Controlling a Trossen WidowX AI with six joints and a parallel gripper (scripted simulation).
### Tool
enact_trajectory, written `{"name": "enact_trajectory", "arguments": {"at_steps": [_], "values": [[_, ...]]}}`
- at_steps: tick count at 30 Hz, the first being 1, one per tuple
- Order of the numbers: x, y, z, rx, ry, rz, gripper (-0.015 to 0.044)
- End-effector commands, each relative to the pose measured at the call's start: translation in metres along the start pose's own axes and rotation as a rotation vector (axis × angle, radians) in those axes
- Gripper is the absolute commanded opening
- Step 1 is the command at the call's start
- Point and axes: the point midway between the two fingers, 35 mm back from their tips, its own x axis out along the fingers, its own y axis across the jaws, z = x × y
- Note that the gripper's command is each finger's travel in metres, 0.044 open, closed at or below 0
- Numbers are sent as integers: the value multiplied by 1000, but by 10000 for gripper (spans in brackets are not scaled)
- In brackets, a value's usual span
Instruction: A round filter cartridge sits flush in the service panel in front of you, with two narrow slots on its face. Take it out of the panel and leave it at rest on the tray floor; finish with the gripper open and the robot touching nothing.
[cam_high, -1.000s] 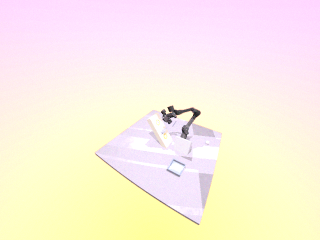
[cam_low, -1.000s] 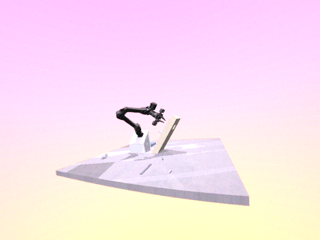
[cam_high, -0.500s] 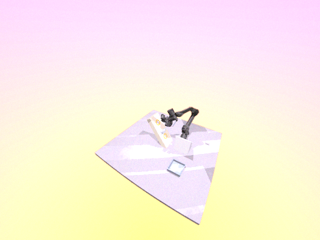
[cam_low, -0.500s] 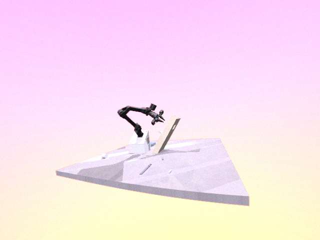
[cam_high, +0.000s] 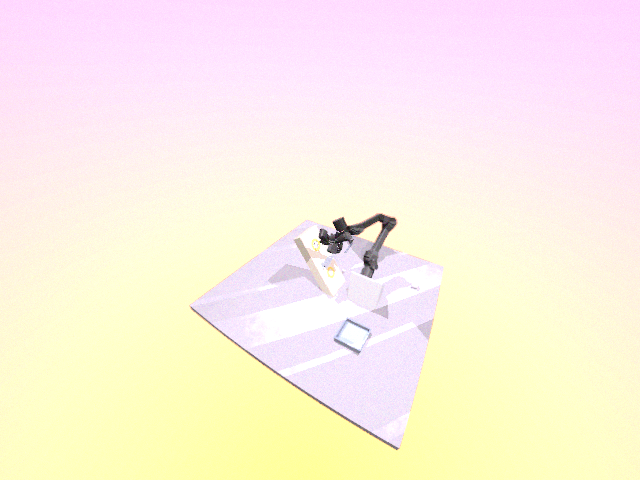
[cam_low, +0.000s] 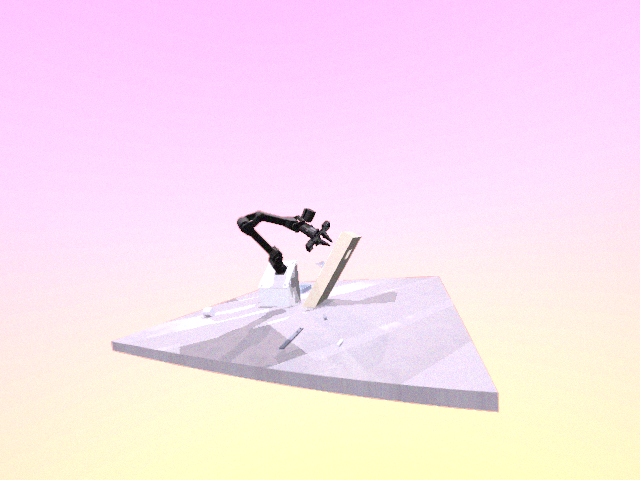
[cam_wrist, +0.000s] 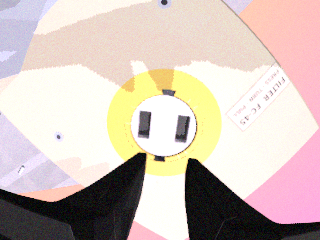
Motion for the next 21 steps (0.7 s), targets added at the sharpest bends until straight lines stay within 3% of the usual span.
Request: {"name": "enact_trajectory", "arguments": {"at_steps": [1,21], "values": [[7,1,3,-10,-7,2,100],[38,3,1,-12,4,-2,100]]}}
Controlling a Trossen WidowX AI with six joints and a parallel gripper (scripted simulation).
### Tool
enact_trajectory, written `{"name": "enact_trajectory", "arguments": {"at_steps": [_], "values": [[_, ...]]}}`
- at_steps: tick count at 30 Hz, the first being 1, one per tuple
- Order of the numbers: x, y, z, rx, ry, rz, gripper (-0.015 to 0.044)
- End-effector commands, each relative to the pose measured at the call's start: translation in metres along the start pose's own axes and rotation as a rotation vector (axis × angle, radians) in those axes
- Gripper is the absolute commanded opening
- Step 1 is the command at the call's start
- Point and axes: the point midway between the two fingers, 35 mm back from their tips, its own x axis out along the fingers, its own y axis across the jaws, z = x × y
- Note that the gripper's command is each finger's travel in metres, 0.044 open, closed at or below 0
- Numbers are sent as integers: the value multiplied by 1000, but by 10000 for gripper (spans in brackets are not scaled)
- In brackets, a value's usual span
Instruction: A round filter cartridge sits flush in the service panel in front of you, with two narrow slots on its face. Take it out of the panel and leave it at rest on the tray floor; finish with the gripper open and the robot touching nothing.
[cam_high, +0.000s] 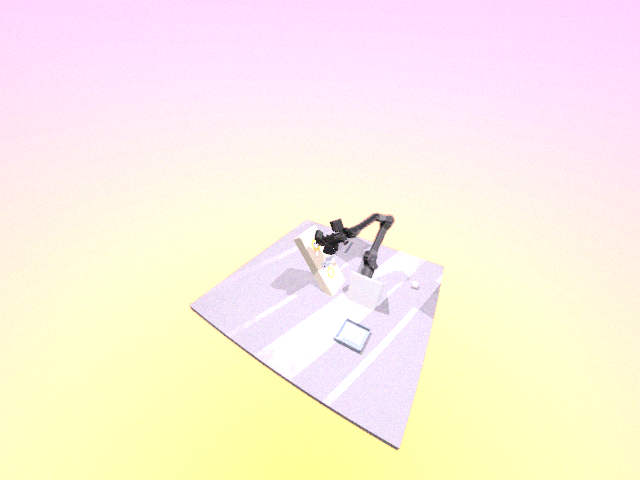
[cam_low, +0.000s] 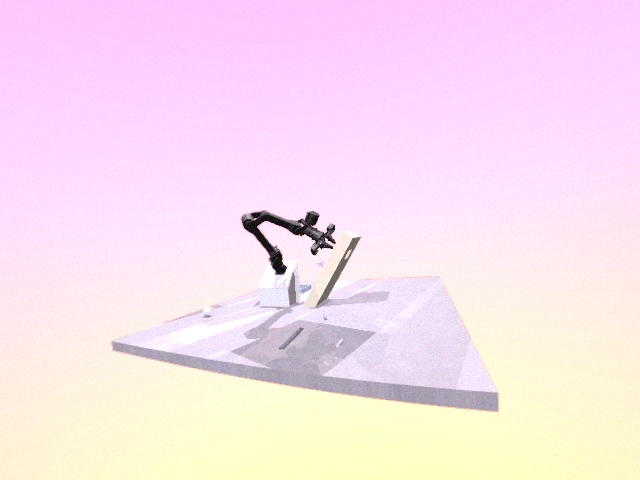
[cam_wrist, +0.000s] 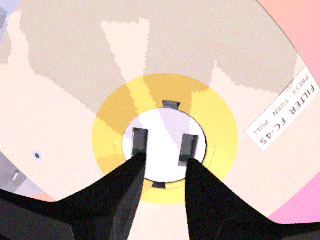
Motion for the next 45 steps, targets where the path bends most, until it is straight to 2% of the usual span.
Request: {"name": "enact_trajectory", "arguments": {"at_steps": [1,45], "values": [[5,2,3,-11,-4,0,100],[8,1,3,-11,-4,0,100]]}}
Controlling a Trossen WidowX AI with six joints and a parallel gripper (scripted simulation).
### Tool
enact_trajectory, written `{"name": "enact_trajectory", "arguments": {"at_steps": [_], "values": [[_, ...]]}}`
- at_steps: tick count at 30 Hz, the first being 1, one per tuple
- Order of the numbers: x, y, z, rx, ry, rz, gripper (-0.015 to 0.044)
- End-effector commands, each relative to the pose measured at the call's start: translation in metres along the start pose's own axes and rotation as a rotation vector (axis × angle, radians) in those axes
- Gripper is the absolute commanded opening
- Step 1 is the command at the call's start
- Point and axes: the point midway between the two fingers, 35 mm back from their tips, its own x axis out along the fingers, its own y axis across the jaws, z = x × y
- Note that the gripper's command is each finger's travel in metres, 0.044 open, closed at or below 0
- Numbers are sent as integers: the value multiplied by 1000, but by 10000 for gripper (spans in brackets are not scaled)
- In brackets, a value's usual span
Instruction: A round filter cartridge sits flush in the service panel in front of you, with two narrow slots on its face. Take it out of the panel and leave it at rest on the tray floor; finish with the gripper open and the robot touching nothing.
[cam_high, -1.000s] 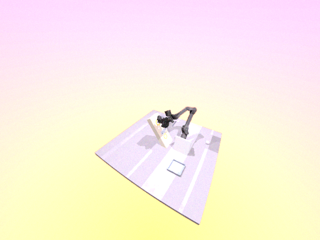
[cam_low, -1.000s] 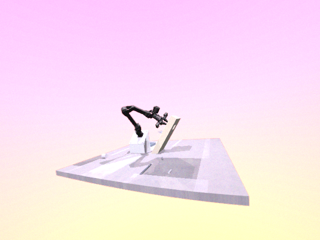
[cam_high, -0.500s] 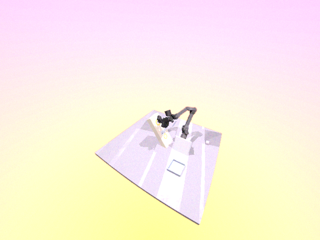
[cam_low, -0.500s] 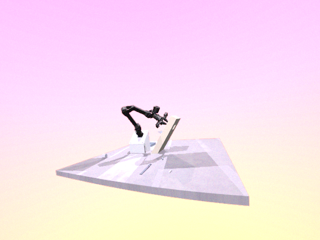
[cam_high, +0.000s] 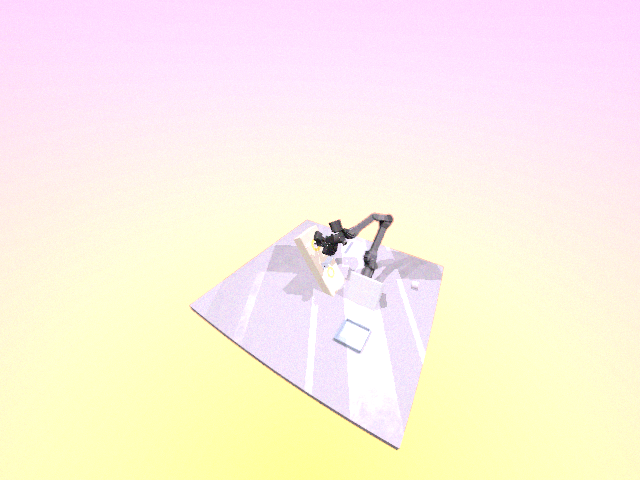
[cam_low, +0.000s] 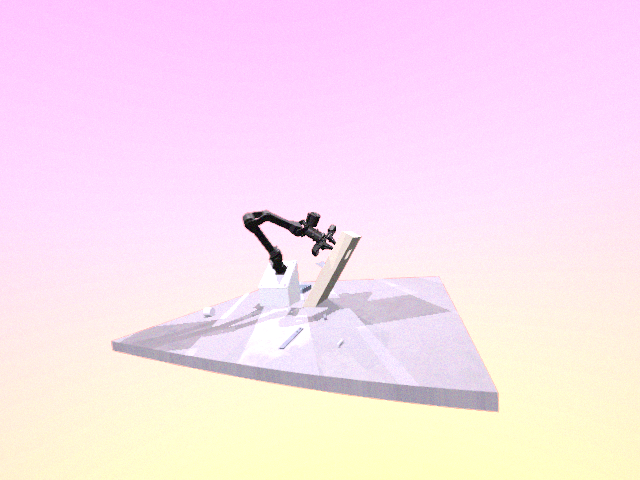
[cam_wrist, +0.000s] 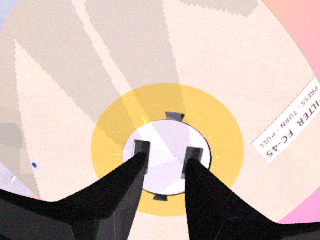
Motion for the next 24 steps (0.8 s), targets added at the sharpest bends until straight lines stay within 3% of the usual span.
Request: {"name": "enact_trajectory", "arguments": {"at_steps": [1,24], "values": [[0,-1,0,-2,-2,-4,100],[11,-1,0,-2,-2,-4,100]]}}
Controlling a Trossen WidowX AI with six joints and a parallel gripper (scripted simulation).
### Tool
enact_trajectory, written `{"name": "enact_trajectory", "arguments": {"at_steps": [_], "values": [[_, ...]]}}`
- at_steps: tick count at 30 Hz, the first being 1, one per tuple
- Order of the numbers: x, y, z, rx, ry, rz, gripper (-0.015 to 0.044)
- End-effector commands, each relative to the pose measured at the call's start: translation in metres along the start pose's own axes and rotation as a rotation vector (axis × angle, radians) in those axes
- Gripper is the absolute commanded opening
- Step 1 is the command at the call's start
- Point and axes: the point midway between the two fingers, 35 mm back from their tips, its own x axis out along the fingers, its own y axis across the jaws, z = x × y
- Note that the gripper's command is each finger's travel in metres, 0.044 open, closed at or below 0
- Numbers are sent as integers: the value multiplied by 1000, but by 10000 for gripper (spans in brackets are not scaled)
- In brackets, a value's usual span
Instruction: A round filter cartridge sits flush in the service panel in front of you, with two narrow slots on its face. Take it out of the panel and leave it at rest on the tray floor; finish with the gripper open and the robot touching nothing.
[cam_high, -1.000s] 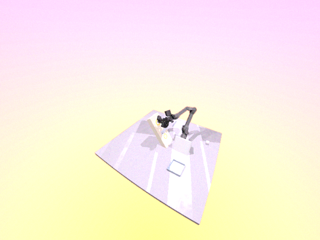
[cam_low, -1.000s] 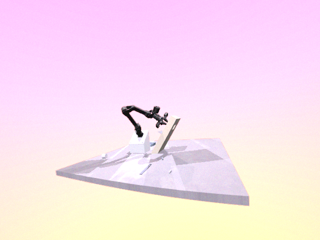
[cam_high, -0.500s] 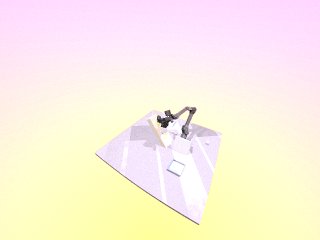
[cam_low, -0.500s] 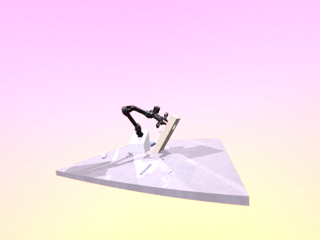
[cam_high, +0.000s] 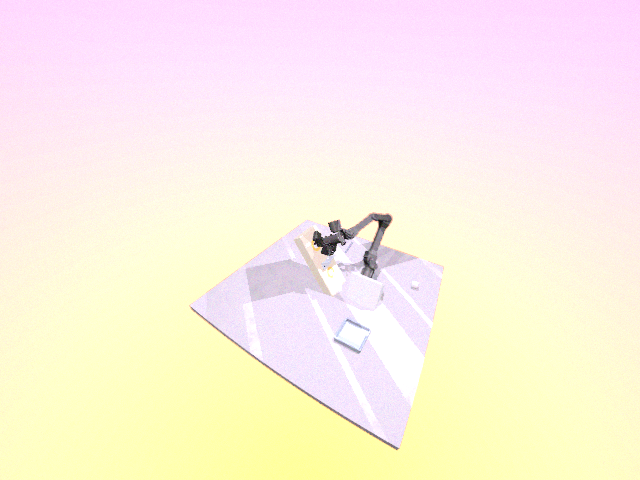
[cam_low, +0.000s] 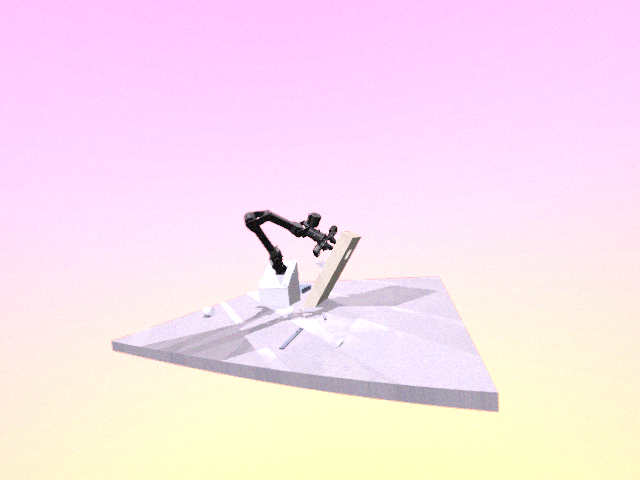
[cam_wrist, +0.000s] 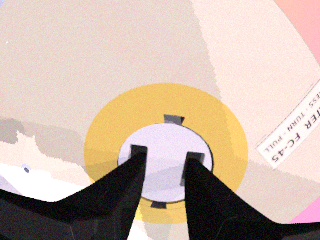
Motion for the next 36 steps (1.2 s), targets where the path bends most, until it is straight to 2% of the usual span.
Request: {"name": "enact_trajectory", "arguments": {"at_steps": [1,36], "values": [[3,0,1,-5,-5,-2,100],[12,0,1,-5,-4,-2,100]]}}
